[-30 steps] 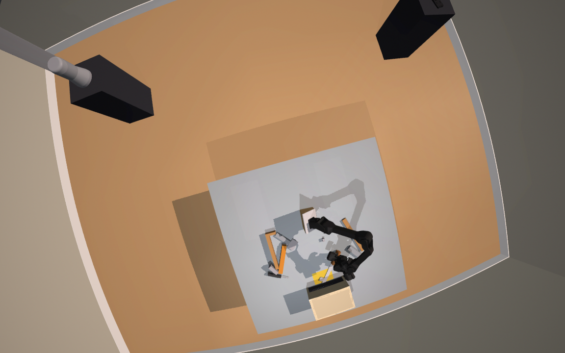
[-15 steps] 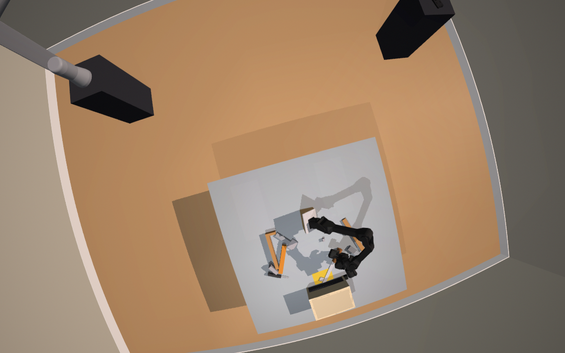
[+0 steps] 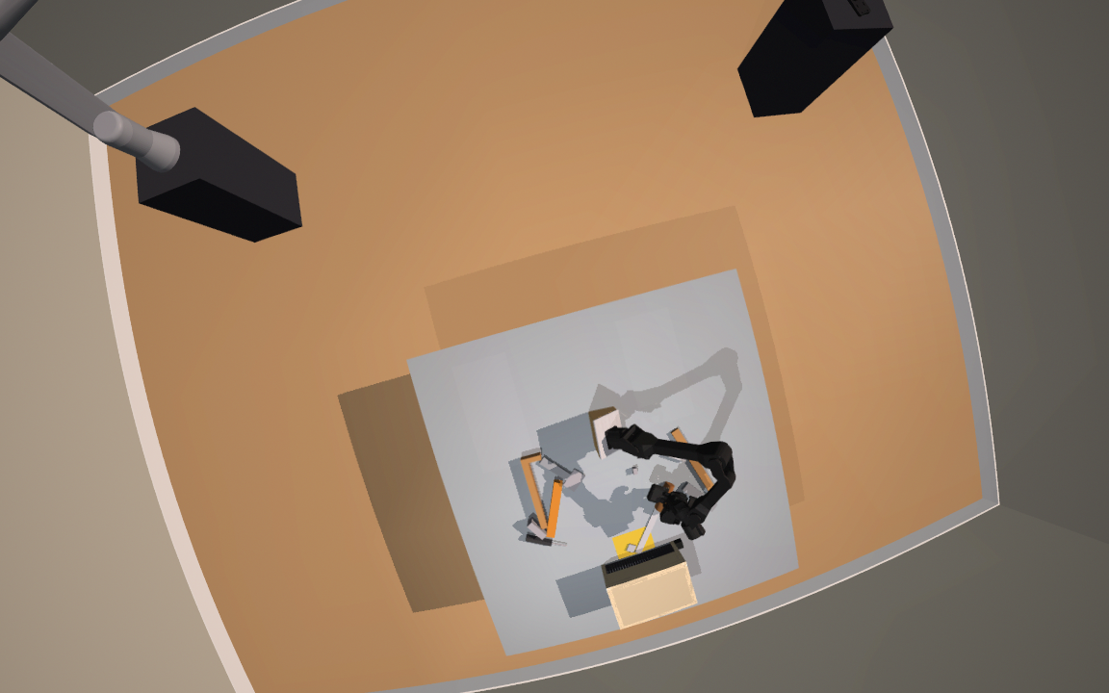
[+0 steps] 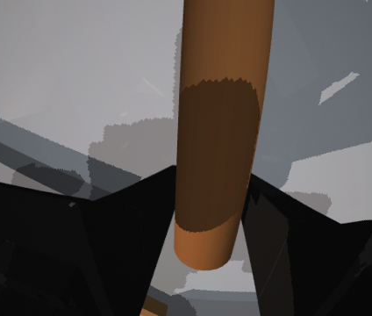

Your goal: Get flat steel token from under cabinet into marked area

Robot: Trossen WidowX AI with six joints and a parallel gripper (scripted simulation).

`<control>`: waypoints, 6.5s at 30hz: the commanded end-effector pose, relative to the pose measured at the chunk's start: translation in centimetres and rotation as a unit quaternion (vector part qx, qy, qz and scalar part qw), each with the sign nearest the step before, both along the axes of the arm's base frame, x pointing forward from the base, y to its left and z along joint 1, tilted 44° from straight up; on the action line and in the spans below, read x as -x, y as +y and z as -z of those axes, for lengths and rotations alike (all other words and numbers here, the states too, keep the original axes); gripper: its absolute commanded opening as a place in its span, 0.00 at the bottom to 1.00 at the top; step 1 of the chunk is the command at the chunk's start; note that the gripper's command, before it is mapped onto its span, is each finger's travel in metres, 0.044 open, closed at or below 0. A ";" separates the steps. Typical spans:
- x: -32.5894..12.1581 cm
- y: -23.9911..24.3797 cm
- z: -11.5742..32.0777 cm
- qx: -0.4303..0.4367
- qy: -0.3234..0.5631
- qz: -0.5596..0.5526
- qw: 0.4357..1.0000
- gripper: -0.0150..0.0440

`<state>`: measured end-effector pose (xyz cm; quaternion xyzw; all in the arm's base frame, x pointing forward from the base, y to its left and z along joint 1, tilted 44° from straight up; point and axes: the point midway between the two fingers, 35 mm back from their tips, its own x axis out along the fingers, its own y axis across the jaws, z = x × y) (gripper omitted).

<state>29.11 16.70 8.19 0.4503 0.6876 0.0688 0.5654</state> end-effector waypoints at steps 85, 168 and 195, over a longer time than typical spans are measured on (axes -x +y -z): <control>2.5 3.2 -6.0 -0.003 0.065 0.066 0.996 0.25; -0.9 5.3 -7.5 -0.004 0.066 0.068 0.996 0.25; -0.7 6.8 -7.0 -0.005 0.058 0.060 0.996 0.71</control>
